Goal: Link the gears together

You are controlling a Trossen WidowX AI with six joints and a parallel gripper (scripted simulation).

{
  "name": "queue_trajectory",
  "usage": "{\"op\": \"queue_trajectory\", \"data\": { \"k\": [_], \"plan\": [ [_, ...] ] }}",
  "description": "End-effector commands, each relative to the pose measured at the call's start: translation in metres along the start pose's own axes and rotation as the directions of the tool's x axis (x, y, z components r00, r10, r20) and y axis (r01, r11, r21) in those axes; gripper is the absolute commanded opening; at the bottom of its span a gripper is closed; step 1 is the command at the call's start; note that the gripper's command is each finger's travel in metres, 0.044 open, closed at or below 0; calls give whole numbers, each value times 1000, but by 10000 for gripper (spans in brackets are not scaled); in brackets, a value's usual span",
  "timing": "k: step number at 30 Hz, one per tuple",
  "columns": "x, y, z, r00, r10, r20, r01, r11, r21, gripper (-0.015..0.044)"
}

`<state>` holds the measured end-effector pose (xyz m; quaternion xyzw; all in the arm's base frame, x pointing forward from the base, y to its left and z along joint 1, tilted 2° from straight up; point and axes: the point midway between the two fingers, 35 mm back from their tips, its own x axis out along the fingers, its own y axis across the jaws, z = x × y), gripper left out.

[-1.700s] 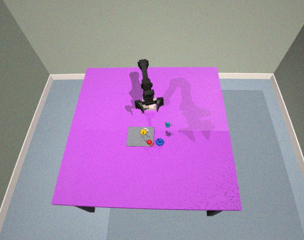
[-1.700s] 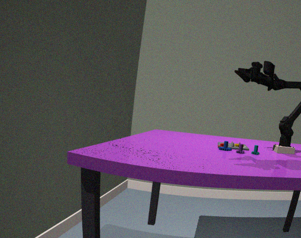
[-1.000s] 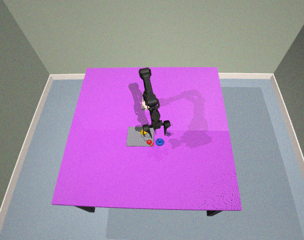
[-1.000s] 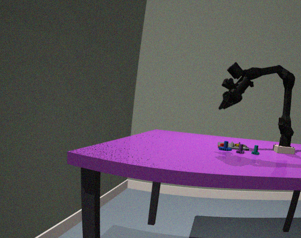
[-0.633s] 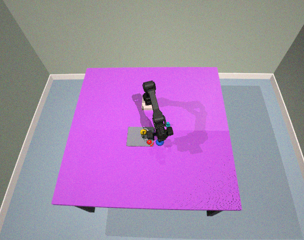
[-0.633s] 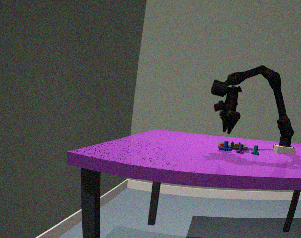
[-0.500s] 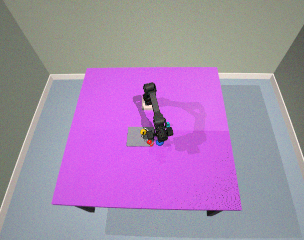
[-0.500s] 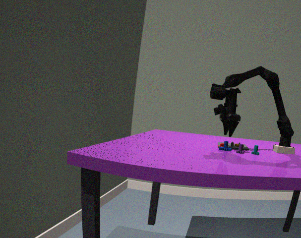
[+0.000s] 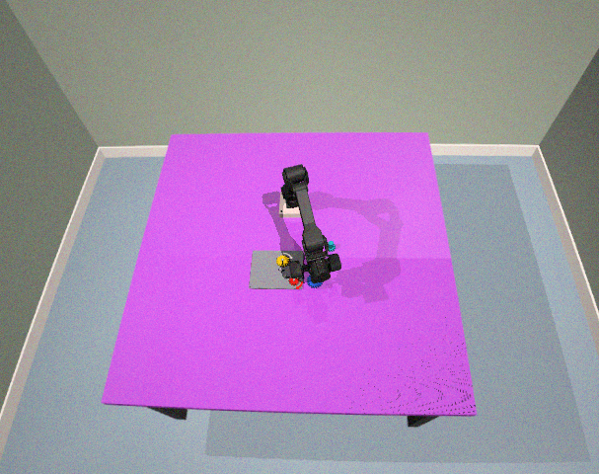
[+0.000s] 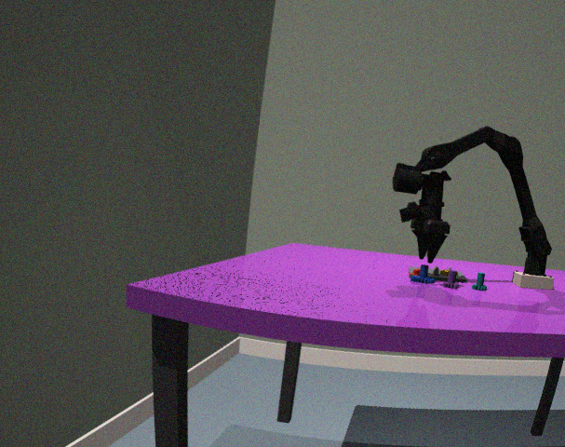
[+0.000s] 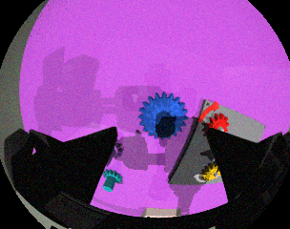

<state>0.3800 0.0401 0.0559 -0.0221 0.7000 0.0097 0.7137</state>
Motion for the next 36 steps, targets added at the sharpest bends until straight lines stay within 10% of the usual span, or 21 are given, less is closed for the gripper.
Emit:
{"op": "queue_trajectory", "data": {
  "k": [1,15,29,36],
  "plan": [
    [8,-1,-1,1000,-6,-2,6,1000,1,440],
    [23,-1,-1,1000,-6,-2,6,1000,1,440],
    [23,-1,-1,1000,-6,-2,6,1000,1,72],
    [23,-1,-1,1000,-6,-2,6,1000,1,26]
  ]
}}
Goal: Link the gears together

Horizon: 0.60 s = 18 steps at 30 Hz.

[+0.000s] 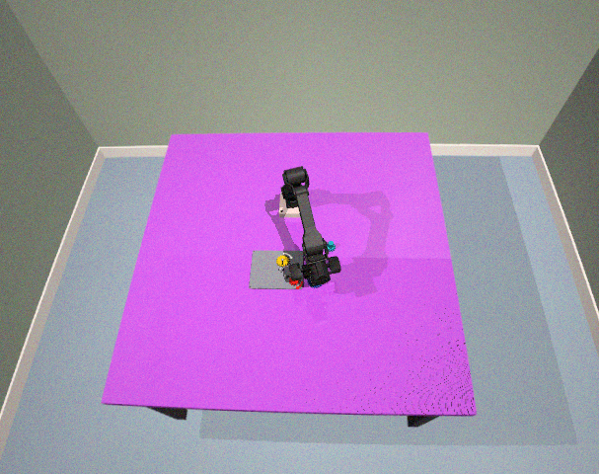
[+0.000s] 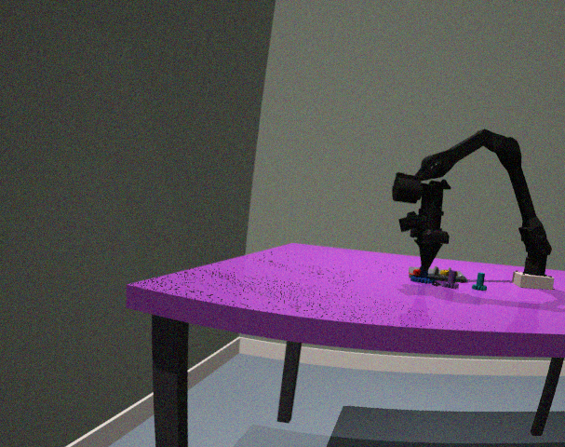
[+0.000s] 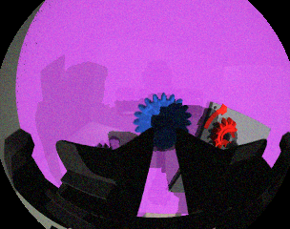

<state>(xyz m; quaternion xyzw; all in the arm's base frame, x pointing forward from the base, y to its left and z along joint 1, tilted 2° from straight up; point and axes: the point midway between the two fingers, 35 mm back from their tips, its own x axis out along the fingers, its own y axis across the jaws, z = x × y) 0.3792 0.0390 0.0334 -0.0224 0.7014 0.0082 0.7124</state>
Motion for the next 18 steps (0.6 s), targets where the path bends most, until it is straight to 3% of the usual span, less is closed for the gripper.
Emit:
{"op": "queue_trajectory", "data": {
  "k": [1,2,18],
  "plan": [
    [0,-1,0,1000,-4,2,4,1000,-1,19],
    [0,-1,0,1000,-4,2,4,1000,-1,0],
    [-29,1,7,1000,-4,2,4,1000,-1,0]
  ]
}}
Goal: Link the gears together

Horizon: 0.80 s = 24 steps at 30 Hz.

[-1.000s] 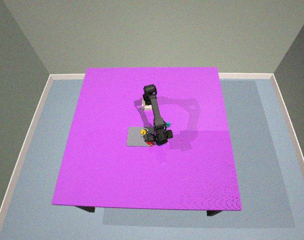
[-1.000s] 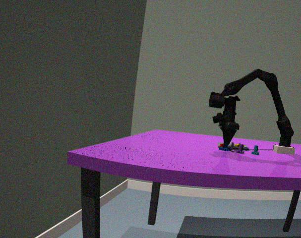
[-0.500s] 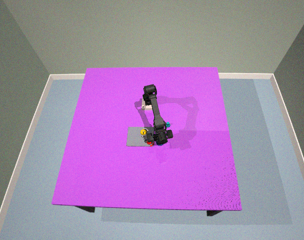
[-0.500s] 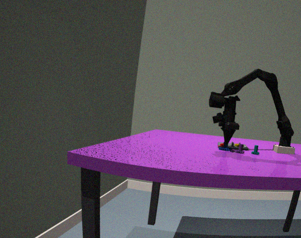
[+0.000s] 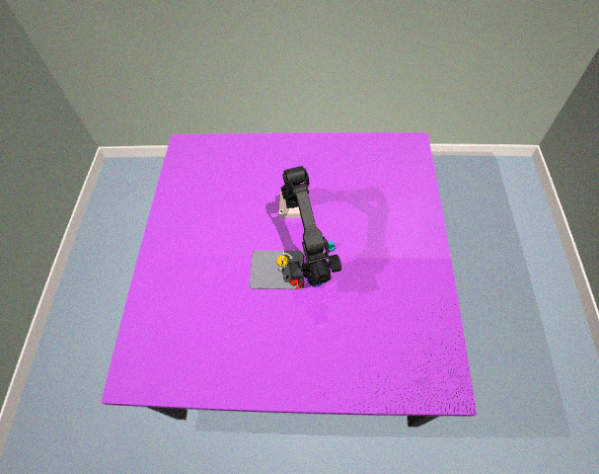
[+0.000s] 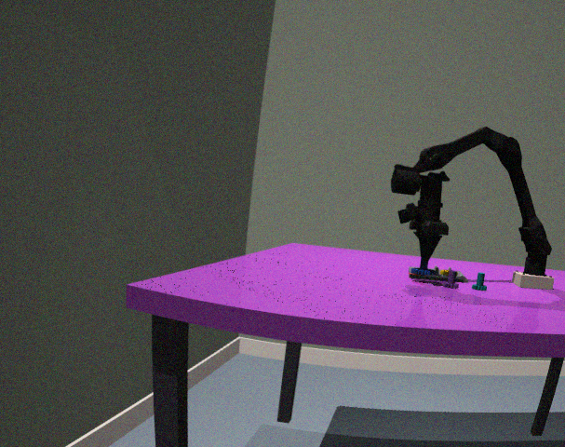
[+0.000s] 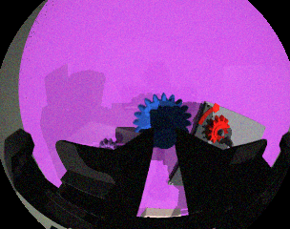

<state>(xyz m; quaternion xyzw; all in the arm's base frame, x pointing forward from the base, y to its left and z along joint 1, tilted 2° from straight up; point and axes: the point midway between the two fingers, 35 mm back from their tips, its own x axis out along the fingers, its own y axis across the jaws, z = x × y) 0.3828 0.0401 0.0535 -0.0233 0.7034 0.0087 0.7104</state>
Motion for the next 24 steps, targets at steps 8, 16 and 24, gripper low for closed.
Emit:
{"op": "queue_trajectory", "data": {
  "k": [8,16,24],
  "plan": [
    [-26,1,5,1000,-3,8,3,1000,1,0],
    [-43,1,6,1000,-3,8,3,1000,1,0],
    [-60,2,6,1000,-3,8,3,1000,1,0]
  ]
}}
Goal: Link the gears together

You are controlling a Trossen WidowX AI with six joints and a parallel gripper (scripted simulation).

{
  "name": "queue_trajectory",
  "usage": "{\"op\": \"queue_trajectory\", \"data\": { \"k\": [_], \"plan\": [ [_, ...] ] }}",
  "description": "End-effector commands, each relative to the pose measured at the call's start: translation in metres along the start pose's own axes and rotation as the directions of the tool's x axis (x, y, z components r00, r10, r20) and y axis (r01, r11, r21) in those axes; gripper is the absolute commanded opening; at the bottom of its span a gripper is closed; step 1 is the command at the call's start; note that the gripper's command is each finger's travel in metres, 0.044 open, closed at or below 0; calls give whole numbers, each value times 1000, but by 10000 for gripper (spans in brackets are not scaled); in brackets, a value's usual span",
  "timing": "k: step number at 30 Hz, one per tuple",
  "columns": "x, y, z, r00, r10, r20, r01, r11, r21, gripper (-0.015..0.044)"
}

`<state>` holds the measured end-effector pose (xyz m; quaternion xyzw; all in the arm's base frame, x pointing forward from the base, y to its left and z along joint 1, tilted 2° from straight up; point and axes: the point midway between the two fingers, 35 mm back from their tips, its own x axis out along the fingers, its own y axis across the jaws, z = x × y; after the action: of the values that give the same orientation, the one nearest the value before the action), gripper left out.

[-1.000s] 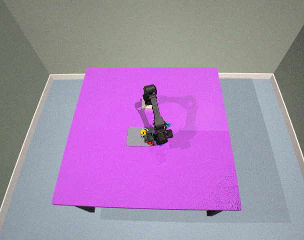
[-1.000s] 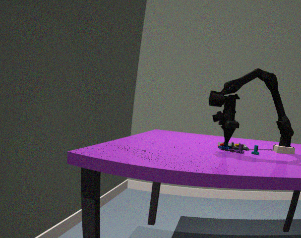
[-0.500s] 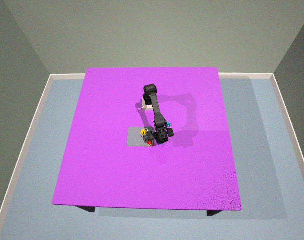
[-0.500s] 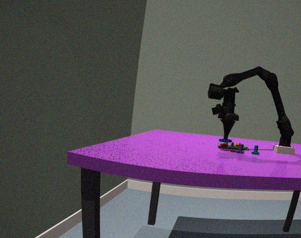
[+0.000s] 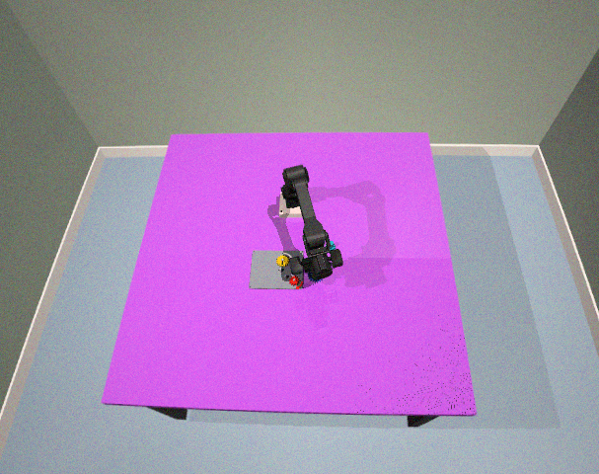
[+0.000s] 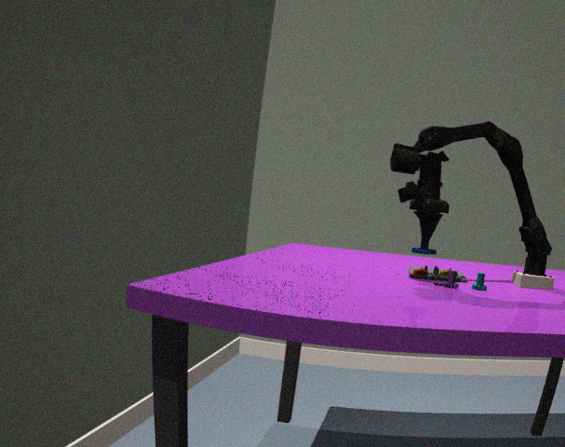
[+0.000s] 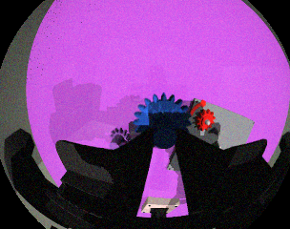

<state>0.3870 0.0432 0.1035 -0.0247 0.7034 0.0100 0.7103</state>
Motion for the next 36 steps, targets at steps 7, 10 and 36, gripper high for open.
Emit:
{"op": "queue_trajectory", "data": {
  "k": [7,10,36],
  "plan": [
    [-25,0,0,1000,-3,8,3,1000,5,0],
    [-31,0,0,1000,-3,8,3,1000,5,0],
    [-72,-2,-9,1000,-3,7,3,1000,5,0]
  ]
}}
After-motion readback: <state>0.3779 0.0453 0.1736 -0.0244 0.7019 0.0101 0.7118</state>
